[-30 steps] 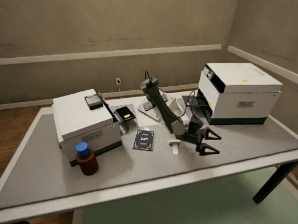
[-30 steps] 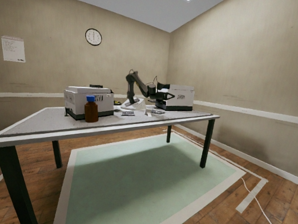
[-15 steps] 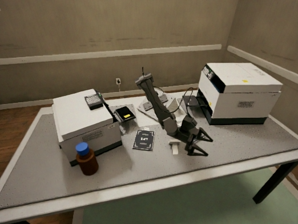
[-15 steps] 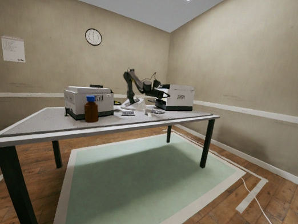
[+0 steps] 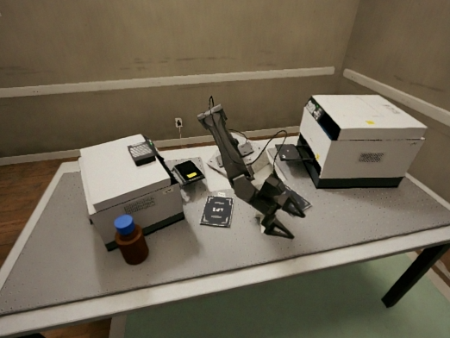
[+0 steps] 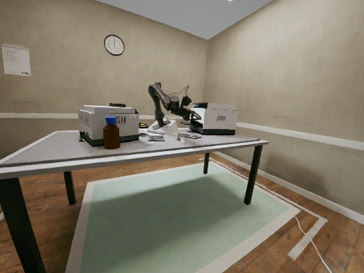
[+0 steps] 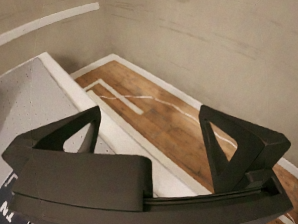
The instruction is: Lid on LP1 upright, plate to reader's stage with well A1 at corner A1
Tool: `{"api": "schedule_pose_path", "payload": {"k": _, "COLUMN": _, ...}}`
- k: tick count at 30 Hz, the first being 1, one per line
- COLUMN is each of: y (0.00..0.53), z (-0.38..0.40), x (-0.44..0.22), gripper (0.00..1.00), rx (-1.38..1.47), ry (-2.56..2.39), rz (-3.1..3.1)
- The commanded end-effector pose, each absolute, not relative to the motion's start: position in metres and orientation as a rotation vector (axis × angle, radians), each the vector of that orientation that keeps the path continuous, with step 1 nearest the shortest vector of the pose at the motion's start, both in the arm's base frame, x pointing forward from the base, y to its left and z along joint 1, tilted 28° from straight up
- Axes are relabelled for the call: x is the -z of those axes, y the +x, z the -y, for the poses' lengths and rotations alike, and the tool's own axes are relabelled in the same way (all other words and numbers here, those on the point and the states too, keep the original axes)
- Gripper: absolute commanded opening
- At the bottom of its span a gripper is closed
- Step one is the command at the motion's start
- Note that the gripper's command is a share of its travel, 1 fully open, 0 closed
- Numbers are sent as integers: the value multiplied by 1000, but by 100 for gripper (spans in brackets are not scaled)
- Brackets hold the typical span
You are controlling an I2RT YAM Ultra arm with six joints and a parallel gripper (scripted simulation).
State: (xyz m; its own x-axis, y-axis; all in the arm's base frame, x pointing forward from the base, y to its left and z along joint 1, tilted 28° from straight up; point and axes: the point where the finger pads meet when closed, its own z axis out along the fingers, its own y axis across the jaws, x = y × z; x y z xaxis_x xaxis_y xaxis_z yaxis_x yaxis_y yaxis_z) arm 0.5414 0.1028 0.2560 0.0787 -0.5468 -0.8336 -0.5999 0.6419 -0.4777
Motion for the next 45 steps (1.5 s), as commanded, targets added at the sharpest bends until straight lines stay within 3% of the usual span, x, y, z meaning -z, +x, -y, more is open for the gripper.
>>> {"api": "schedule_pose_path", "payload": {"k": 1, "y": 532, "z": -92, "x": -283, "gripper": 100, "rx": 0, "ry": -983, "rz": -1571}}
{"api": "schedule_pose_path", "payload": {"k": 45, "y": 443, "z": 21, "x": -284, "gripper": 100, "rx": 265, "ry": -938, "rz": -1950}}
